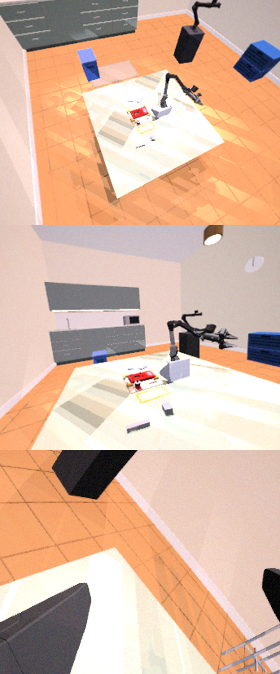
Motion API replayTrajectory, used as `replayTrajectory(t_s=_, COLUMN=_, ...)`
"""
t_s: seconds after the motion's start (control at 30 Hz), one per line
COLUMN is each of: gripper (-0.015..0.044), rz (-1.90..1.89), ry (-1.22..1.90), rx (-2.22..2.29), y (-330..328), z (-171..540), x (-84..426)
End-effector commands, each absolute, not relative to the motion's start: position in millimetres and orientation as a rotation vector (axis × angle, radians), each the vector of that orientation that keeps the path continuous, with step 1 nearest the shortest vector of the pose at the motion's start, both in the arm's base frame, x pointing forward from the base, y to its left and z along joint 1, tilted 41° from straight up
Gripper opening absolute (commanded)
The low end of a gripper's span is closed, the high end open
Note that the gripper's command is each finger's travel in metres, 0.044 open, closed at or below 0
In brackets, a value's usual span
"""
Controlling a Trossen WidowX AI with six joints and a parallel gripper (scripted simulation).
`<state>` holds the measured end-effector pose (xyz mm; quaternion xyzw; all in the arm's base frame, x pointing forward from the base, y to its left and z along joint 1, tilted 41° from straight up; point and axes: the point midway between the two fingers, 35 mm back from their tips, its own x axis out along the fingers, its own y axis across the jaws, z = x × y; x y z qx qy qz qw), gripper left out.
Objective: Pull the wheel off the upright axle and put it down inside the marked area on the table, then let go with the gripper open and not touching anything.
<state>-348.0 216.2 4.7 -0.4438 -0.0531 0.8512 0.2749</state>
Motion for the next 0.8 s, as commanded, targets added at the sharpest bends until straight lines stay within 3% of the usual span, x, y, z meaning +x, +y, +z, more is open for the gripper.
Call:
replayTrajectory(t_s=0.0, gripper=0.0374, rz=2.281, ry=-0.136, rx=-1.195, y=218.3, z=4.4, x=-346.4)
replayTrajectory(t_s=0.1, gripper=0.03, rz=2.183, ry=-0.039, rx=-1.214, y=245.7, z=-0.3, x=-322.8)
replayTrajectory(t_s=0.47, gripper=0.03, rz=1.669, ry=0.458, rx=-1.091, y=341.0, z=-12.7, x=-203.1)
replayTrajectory(t_s=0.77, gripper=0.03, rz=1.22, ry=0.766, rx=-0.867, y=380.4, z=-15.6, x=-98.2)
